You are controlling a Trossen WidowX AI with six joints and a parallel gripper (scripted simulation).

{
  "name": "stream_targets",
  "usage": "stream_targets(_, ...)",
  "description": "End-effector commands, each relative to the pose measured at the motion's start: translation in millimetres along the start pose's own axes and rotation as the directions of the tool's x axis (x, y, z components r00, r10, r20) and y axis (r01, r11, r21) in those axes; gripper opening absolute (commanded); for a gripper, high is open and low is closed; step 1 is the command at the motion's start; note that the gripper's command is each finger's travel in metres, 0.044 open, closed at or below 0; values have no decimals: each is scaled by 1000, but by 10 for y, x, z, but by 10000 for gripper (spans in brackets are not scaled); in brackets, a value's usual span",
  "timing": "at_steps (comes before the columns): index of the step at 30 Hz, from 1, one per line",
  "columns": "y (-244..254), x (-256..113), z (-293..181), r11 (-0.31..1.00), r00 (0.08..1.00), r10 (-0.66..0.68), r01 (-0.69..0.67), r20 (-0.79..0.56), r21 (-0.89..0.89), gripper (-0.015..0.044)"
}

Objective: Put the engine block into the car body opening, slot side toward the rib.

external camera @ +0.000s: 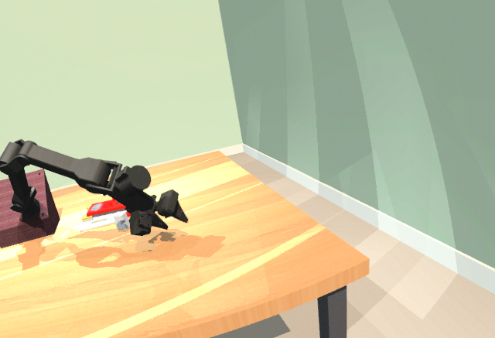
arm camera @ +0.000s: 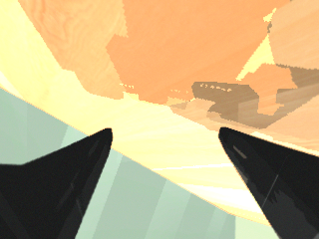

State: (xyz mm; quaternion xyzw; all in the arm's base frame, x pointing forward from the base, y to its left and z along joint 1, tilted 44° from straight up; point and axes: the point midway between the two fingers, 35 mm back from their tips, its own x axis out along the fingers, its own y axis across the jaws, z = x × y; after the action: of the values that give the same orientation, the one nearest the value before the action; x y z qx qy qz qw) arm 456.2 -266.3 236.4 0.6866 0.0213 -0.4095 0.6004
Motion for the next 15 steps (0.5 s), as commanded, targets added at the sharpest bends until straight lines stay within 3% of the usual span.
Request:
stream_targets(1, -179, -64, -151, 997, 997, -71, 70, 24, 30, 440)
stream_targets(15, -1328, -574, -862, 913, 883, -405, 404, 238, 57, 440)
